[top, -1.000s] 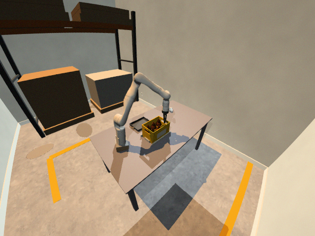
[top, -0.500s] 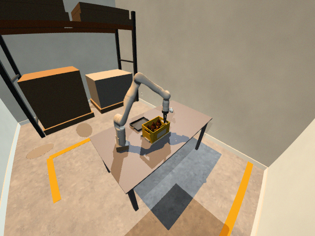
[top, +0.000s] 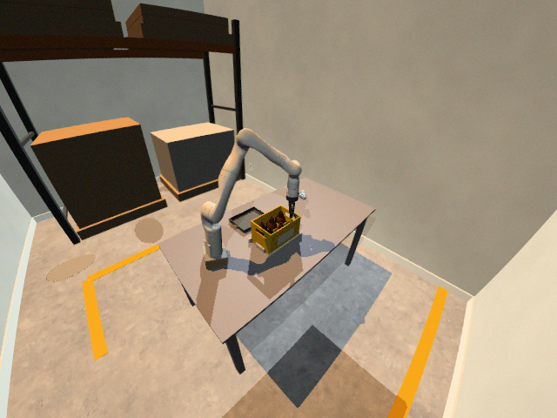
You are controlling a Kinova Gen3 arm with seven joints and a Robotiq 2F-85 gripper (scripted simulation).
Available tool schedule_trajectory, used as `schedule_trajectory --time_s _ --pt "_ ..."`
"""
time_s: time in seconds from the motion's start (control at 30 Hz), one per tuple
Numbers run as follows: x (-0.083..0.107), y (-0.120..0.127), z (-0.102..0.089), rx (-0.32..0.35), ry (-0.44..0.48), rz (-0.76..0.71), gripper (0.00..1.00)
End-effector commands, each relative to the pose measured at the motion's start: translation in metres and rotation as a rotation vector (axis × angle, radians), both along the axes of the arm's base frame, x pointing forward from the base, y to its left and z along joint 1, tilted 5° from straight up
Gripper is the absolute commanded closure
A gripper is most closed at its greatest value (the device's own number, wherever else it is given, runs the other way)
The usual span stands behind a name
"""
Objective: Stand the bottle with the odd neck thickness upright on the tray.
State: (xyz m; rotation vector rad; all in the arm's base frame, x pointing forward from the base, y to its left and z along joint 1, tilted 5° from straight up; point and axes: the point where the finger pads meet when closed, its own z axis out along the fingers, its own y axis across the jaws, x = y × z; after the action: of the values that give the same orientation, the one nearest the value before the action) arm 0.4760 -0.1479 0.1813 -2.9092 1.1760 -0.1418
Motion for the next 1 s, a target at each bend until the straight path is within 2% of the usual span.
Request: schedule_trajectory --time_s 0.0,0.5,0.97 --pt "0.000 0.000 0.001 0.000 -0.002 0.000 0.36" --pt "0.000 0.000 -0.001 0.000 -0.002 0.000 0.36" --pt "0.001 -0.001 -0.010 0.000 -0.002 0.000 0.36"
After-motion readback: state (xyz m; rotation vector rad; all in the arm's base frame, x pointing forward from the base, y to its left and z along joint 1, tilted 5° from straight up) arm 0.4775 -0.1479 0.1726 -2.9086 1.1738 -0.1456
